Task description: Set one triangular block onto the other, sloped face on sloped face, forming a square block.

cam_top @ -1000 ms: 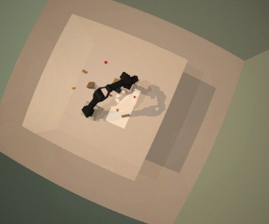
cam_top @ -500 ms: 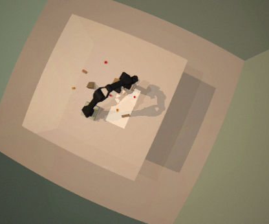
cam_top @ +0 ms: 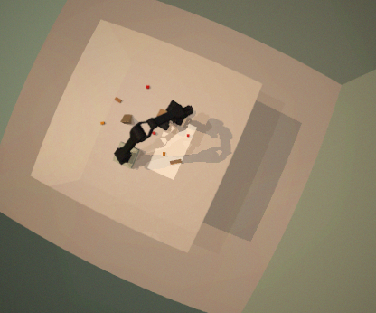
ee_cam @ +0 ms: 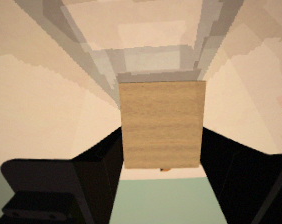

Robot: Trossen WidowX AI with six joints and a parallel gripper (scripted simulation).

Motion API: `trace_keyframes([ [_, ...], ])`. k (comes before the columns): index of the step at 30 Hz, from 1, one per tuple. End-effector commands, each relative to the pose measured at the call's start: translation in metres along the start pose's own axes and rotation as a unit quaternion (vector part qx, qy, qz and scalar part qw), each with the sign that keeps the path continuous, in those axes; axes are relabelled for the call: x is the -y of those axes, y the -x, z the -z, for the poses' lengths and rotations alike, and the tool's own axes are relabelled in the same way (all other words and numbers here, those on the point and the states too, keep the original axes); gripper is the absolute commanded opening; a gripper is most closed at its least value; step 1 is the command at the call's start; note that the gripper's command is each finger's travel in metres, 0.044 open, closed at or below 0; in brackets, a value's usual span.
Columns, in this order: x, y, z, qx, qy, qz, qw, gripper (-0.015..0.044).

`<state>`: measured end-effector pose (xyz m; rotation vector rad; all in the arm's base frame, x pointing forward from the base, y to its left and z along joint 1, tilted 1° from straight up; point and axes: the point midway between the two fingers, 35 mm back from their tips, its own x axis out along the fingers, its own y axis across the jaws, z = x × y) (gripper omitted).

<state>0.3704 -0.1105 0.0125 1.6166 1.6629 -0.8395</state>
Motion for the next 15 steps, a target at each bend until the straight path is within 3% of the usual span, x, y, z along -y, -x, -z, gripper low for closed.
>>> trace_keyframes([
  [1, -0.004, 0.017, 0.009, 0.003, -0.003, -0.007, 1.0, 0.0],
  [15, -0.001, 0.072, 0.049, 0.004, -0.02, -0.016, 1.0, 0.0],
])
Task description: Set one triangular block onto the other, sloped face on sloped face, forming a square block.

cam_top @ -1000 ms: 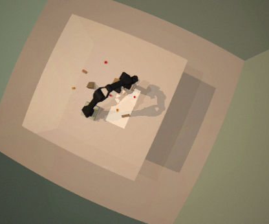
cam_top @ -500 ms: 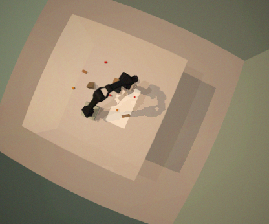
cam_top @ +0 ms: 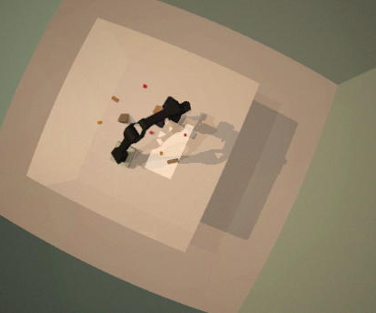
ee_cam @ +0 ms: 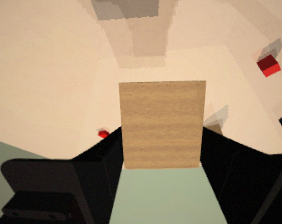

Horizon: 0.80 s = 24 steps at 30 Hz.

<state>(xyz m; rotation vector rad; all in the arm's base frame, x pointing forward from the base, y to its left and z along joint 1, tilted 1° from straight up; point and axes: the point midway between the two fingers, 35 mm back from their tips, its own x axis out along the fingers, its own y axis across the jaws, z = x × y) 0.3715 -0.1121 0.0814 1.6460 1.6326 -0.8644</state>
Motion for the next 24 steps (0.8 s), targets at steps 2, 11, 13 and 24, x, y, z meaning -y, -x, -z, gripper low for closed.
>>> trace_keyframes([
  [2, 0.001, 0.02, 0.015, 0.0, -0.006, -0.007, 1.0, 0.0],
  [11, 0.002, 0.016, 0.014, 0.02, -0.037, 0.004, 0.999, 0.0],
  [13, 0.002, 0.014, 0.015, 0.036, -0.064, 0.011, 0.997, 0.0],
  [24, 0.003, 0.008, 0.019, 0.127, -0.21, 0.024, 0.969, 0.0],
])
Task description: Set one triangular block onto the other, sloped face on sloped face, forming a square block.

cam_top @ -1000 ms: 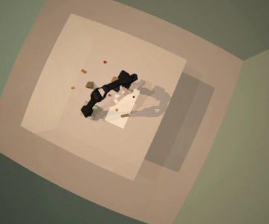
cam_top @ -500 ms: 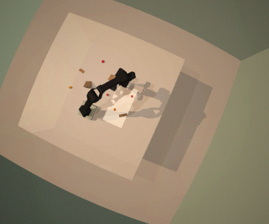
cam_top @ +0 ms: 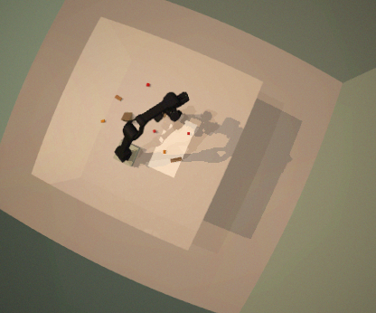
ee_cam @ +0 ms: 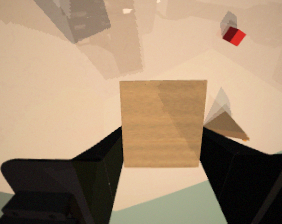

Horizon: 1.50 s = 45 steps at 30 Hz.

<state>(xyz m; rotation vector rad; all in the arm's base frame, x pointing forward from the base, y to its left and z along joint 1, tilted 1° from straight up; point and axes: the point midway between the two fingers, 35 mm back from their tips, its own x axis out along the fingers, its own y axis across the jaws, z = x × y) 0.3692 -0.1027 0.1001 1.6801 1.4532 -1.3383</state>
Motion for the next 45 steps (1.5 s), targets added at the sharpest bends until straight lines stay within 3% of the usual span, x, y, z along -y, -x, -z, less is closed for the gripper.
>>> trace_keyframes([
  [1, 0.001, -0.002, 0.002, 0.036, -0.06, -0.001, 0.998, 0.0],
  [13, 0.001, -0.002, 0.007, 0.13, -0.22, -0.038, 0.966, 0.0],
  [26, 0.0, 0.004, 0.015, 0.202, -0.378, -0.126, 0.895, 0.0],
  [35, 0.0, 0.004, 0.019, 0.204, -0.385, -0.131, 0.89, 0.0],
  [45, 0.017, -0.005, 0.063, 0.195, -0.385, -0.132, 0.892, 0.0],
])
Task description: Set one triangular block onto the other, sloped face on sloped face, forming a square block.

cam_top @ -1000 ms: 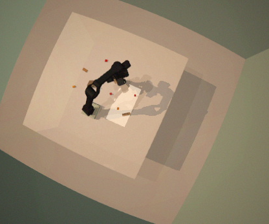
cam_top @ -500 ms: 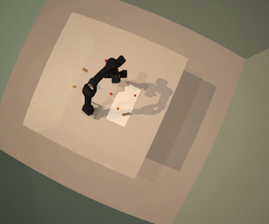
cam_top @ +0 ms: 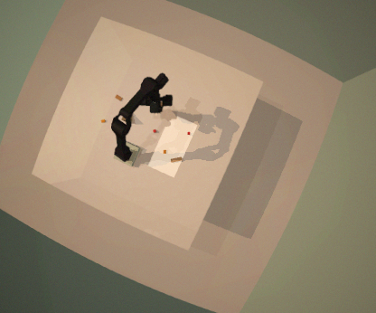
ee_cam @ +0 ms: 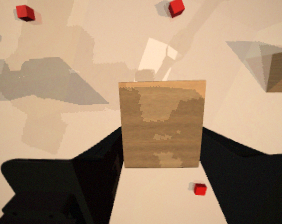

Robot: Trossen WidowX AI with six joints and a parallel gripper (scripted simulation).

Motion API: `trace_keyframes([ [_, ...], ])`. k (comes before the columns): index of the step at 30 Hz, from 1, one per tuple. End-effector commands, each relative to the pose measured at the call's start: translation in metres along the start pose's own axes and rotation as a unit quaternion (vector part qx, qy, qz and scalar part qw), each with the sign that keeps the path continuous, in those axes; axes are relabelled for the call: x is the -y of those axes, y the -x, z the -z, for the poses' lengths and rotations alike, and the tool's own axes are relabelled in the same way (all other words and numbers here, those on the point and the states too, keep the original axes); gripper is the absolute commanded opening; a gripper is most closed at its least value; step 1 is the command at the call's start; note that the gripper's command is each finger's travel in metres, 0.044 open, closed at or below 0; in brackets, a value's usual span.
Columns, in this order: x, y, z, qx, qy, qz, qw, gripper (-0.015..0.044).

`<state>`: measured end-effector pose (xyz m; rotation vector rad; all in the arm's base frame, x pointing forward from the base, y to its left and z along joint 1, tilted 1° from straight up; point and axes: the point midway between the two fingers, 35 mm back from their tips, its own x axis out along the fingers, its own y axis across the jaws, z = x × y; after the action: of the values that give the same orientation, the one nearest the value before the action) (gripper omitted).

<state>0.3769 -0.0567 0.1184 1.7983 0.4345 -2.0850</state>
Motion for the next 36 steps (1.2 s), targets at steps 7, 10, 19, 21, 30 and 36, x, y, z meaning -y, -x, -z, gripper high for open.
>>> trace_keyframes([
  [7, 0.047, 0.013, 0.013, -0.007, 0.002, 0.007, 1.0, 0.0],
  [10, 0.061, 0.017, 0.017, -0.009, 0.002, 0.009, 1.0, 0.0],
  [19, 0.102, 0.027, 0.022, -0.013, 0.0, 0.015, 1.0, 0.0],
  [21, 0.112, 0.029, 0.023, -0.014, -0.001, 0.017, 1.0, 0.0],
  [30, 0.154, 0.038, 0.022, -0.015, -0.003, 0.025, 1.0, 0.0],
  [36, 0.182, 0.043, 0.017, -0.014, -0.008, 0.032, 0.999, 0.0],
])
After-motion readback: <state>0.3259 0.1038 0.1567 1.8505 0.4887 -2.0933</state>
